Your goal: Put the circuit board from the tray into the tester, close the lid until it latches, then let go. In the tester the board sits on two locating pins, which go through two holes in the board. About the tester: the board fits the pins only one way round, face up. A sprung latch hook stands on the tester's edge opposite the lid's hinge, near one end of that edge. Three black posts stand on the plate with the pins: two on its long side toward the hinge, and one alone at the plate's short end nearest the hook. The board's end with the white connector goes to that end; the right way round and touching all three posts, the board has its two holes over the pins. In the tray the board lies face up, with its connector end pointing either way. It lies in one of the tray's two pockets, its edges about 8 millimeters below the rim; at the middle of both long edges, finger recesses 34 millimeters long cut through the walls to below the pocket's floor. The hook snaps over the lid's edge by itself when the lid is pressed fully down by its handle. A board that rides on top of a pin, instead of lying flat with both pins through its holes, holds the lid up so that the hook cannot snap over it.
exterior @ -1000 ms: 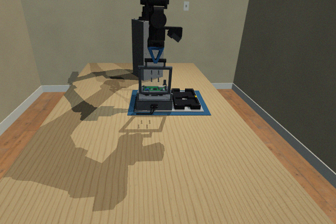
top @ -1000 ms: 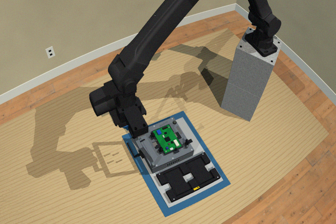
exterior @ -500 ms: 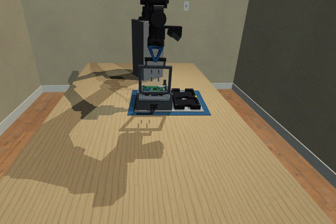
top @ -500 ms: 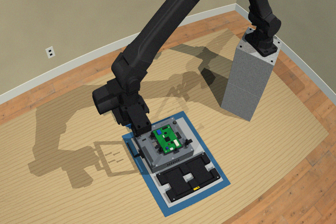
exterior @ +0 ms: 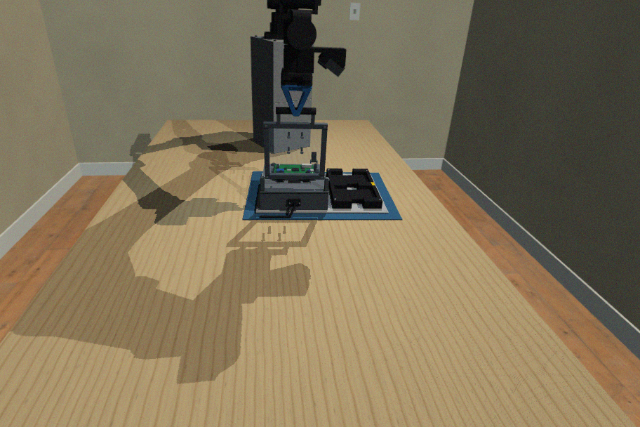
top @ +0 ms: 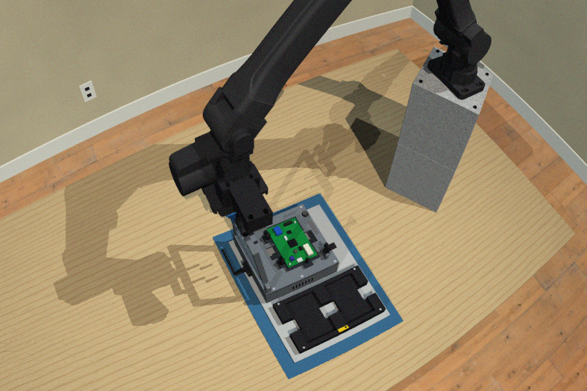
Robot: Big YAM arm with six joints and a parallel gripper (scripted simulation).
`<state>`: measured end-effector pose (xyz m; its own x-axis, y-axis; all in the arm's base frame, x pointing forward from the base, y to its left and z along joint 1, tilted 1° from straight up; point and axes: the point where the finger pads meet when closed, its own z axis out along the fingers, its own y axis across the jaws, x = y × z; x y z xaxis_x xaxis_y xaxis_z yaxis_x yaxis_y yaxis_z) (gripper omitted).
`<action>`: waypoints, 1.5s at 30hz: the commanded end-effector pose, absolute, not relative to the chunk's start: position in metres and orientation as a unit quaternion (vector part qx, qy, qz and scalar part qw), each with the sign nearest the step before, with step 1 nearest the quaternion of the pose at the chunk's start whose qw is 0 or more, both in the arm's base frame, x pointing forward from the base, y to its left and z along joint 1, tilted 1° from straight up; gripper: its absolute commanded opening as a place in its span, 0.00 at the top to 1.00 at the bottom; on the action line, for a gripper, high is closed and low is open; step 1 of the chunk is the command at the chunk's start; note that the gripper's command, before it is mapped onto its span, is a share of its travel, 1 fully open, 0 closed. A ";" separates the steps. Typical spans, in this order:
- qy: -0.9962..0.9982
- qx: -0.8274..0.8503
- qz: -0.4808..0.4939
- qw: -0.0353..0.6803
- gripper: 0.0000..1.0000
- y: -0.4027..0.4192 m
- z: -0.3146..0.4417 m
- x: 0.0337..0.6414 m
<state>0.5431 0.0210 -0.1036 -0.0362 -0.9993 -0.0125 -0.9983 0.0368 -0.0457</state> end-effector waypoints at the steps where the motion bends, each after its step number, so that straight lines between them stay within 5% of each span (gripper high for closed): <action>1: 0.721 -0.693 -0.011 0.020 1.00 0.024 -0.093 0.535; 45: 0.720 -0.694 -0.001 0.009 1.00 0.029 -0.121 0.467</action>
